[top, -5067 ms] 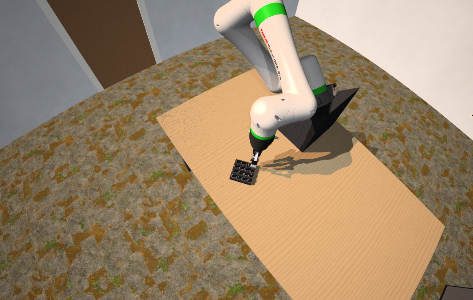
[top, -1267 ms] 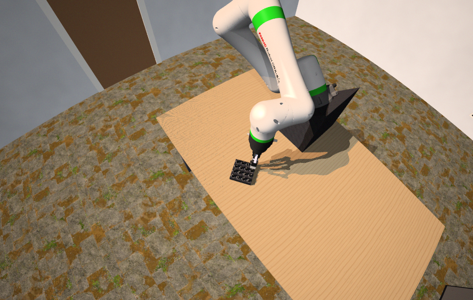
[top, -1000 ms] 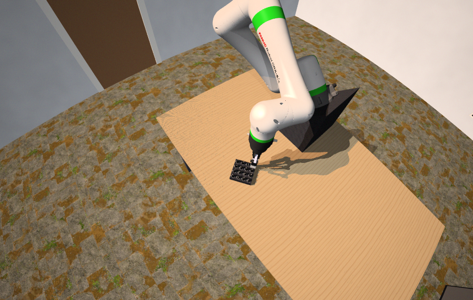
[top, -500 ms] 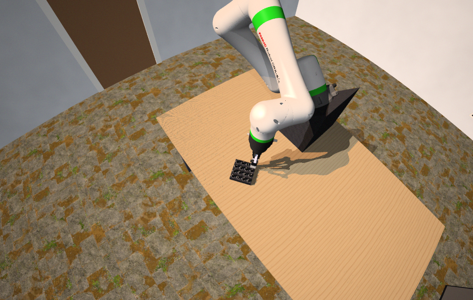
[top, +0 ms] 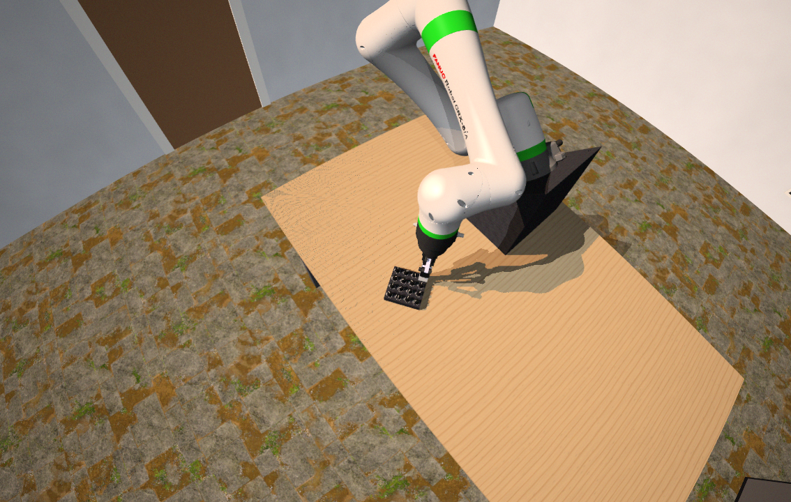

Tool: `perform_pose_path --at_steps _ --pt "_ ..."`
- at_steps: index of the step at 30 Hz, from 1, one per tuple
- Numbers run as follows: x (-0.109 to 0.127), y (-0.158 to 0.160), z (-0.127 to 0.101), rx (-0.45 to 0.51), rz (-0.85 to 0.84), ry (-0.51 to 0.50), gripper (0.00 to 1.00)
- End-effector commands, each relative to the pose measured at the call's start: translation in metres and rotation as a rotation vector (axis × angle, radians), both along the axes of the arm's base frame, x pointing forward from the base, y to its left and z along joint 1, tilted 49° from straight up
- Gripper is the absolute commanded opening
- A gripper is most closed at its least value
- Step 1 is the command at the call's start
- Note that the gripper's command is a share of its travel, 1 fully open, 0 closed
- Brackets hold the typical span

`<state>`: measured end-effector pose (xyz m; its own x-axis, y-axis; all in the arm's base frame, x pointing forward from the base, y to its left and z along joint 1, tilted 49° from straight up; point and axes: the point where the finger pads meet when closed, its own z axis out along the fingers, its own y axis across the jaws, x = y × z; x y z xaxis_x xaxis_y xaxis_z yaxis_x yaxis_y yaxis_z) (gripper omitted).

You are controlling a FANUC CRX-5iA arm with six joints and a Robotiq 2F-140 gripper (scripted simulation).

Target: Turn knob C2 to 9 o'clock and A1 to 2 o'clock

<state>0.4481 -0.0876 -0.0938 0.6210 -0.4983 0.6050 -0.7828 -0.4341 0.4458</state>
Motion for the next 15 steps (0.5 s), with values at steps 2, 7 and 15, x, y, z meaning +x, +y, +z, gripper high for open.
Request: perform_pose_path --at_steps 2,7,15 --pt "0.0001 0.0002 0.0000 0.000 -0.001 -0.001 0.05" --pt "0.0001 0.0002 0.0000 0.001 -0.006 -0.007 0.05" --pt "0.0001 0.0002 0.0000 0.002 -0.023 -0.027 0.05"
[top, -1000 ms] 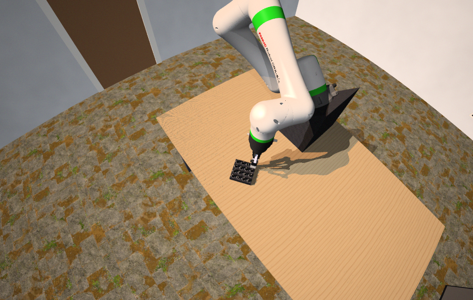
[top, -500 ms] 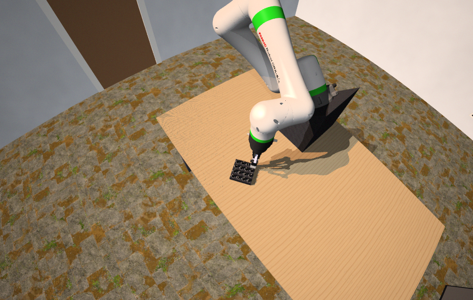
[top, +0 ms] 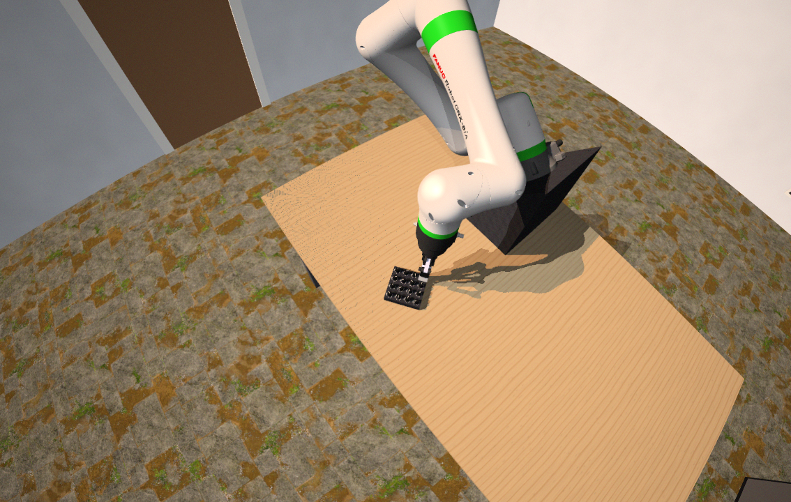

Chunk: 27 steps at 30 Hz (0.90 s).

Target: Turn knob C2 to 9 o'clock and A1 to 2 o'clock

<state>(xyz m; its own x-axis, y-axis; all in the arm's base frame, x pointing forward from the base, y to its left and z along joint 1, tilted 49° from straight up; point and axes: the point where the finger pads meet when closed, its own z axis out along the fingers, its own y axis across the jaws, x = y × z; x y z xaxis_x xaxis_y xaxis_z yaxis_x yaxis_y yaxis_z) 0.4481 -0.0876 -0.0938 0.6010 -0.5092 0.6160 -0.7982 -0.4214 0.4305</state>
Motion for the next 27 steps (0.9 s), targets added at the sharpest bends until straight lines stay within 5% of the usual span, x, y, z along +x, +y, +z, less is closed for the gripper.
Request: perform_pose_path --at_steps 1,27 --pt "0.0001 0.0002 0.0000 0.001 -0.011 -0.013 0.05" --pt "0.0001 0.0002 0.0000 0.015 -0.237 -0.270 0.05"
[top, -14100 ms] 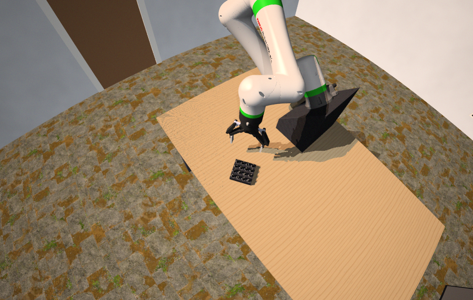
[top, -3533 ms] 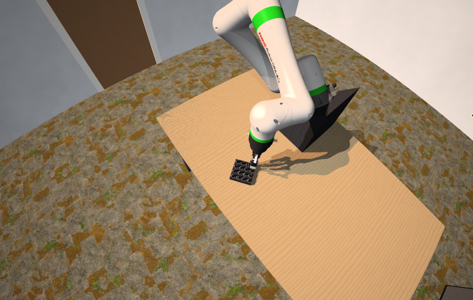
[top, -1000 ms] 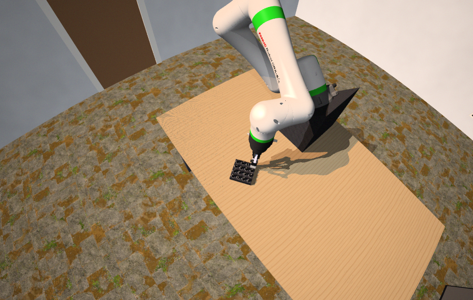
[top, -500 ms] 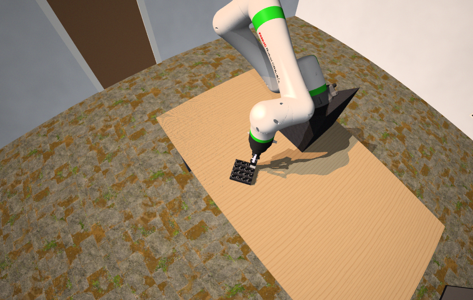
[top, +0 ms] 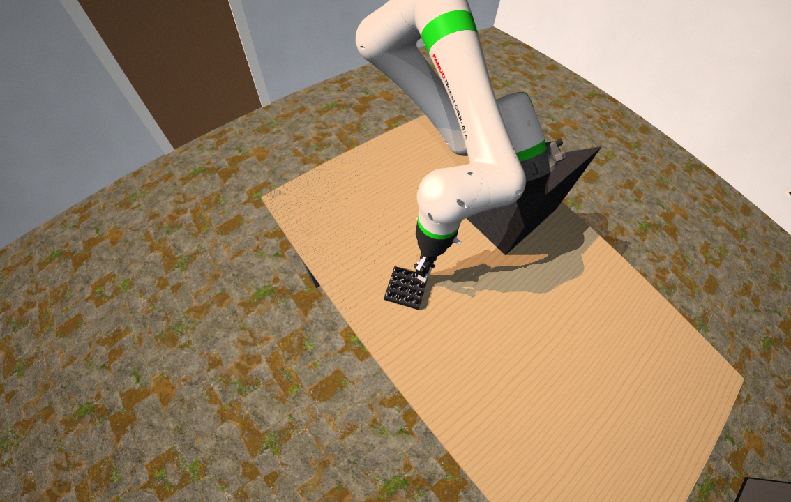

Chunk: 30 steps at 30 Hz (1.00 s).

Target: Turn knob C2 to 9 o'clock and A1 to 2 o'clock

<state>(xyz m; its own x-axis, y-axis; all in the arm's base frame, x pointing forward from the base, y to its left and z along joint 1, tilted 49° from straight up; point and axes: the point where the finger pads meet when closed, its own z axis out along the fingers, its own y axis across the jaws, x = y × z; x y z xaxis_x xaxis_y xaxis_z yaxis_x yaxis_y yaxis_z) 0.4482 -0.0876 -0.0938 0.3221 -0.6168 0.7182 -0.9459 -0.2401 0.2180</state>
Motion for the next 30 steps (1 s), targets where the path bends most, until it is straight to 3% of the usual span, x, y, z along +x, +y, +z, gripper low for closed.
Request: perform_pose_path --at_steps 1,30 --pt "0.0000 0.0002 0.0000 0.000 -0.026 -0.033 0.05" --pt "0.0000 0.0002 0.0000 0.028 -0.486 -0.556 0.05"
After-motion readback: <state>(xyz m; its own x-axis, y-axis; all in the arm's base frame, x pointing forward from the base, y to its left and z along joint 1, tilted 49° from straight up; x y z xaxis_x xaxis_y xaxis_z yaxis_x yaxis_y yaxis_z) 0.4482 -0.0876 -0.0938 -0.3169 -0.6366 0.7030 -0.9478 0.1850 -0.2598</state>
